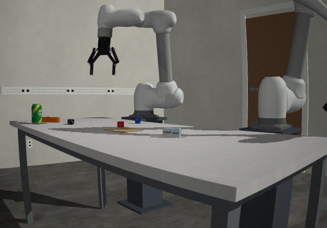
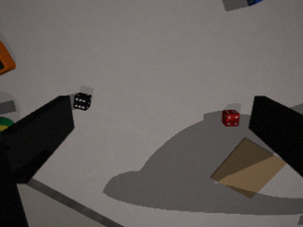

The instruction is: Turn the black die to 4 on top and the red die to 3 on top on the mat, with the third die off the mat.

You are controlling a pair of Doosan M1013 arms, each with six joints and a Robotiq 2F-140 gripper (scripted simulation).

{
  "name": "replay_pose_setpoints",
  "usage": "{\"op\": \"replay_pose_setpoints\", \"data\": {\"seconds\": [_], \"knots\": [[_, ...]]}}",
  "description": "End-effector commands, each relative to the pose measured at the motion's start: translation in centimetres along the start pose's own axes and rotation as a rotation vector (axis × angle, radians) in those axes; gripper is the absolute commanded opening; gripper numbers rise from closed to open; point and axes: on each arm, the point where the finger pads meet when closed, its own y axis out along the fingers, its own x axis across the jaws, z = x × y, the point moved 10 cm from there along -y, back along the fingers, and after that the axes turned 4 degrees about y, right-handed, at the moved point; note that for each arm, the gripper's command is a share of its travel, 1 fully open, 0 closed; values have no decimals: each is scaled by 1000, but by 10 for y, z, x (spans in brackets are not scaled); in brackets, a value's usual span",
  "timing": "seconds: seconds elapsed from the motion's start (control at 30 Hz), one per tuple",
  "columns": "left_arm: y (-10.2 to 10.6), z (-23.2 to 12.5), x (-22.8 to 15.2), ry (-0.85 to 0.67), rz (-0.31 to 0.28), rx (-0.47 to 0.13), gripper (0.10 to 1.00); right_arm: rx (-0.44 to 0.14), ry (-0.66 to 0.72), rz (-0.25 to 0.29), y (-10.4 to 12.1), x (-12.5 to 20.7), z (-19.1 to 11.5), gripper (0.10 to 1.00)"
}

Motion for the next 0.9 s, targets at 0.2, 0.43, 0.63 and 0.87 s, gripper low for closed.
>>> {"op": "replay_pose_setpoints", "data": {"seconds": [0.2, 0.43, 0.63, 0.87], "knots": [[7, -5, -24, -14, -41, -19, 1000, -2, 0, 0, -1, 0, 0, 1000], [10, -6, -30, -17, -52, -24, 1000, -2, 0, 0, -1, 0, 0, 1000], [11, -7, -32, -19, -57, -26, 1000, -2, 0, 0, -1, 0, 0, 1000], [11, -7, -33, -19, -57, -26, 1000, 2, 128, -8, 28, -29, -23, 1000]]}}
